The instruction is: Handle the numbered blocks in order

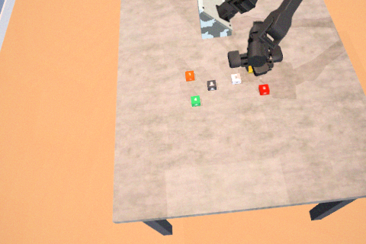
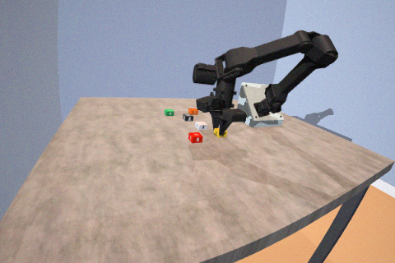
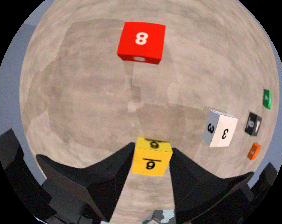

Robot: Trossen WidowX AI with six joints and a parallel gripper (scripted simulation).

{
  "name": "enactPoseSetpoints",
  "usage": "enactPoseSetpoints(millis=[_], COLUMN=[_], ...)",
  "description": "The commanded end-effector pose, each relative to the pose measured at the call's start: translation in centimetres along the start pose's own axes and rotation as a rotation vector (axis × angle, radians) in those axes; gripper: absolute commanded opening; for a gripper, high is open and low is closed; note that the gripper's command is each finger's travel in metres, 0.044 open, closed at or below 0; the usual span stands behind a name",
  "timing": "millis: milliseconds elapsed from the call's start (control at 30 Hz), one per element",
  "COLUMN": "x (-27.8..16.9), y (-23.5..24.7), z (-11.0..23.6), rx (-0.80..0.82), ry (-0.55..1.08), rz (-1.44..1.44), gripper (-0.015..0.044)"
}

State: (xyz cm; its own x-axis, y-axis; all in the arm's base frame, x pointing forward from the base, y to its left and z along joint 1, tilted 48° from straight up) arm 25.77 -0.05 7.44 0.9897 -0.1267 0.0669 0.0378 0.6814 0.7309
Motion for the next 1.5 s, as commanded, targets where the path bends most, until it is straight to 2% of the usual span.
enactPoseSetpoints(millis=[0,767,1467], x=[0.0,0.0,0.0], y=[0.0,0.0,0.0], z=[-0.1,1.4,0.5], rx=[0.005,0.005,0.005], ry=[0.002,0.002,0.002], rz=[-0.005,-0.006,-0.006], gripper=[0.012,0.012,0.012])
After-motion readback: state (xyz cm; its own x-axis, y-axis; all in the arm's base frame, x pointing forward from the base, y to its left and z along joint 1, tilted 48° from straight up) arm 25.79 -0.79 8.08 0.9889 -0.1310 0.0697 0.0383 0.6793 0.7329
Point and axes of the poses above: the point midway between the two fingers, 35 mm back from their tips, its own z axis back along the fingers, its own y axis across the jaws, x = y × z, the point moved 4 cm from there along z, back along the fingers, and after that the axes turned 3 degrees about z, right-handed, at the moved point
